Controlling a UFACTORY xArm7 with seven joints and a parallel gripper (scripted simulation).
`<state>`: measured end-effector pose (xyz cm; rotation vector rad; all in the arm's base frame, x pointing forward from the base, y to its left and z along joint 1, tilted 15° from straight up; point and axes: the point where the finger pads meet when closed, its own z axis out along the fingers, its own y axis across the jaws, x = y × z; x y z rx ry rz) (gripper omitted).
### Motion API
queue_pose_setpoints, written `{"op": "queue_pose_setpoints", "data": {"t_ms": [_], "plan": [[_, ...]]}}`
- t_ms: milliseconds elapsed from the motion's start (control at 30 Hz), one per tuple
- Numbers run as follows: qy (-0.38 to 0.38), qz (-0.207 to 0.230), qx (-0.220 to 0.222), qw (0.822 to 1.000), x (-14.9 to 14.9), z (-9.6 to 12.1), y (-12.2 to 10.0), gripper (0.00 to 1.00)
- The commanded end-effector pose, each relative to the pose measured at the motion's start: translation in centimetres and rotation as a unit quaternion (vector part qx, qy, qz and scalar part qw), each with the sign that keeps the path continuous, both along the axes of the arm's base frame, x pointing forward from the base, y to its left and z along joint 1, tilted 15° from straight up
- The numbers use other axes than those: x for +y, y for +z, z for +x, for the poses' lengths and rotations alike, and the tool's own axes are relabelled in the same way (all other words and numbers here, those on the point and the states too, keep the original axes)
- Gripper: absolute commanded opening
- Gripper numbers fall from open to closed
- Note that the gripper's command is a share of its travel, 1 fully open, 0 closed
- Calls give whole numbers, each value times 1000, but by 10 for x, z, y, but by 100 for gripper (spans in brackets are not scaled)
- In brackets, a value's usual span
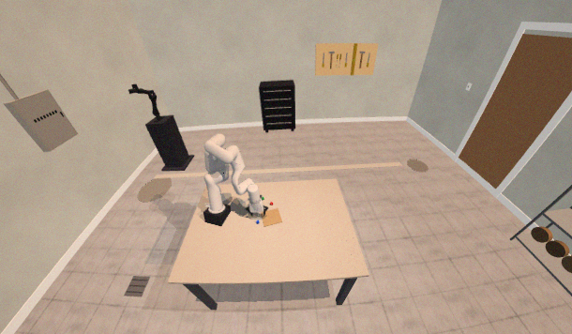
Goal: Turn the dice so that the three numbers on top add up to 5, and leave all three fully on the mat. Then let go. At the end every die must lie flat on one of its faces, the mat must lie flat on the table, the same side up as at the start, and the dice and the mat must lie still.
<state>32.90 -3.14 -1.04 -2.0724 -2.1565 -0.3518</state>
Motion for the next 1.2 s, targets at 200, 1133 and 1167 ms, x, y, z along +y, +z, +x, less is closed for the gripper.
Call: {"op": "queue_pose_setpoints", "data": {"t_ms": [200,1133,1167], "plan": [[0,-1,-1,1000,33,18,11,100],[0,-1,-1,1000,170,88,52,100],[0,-1,-1,1000,170,88,52,100]]}}
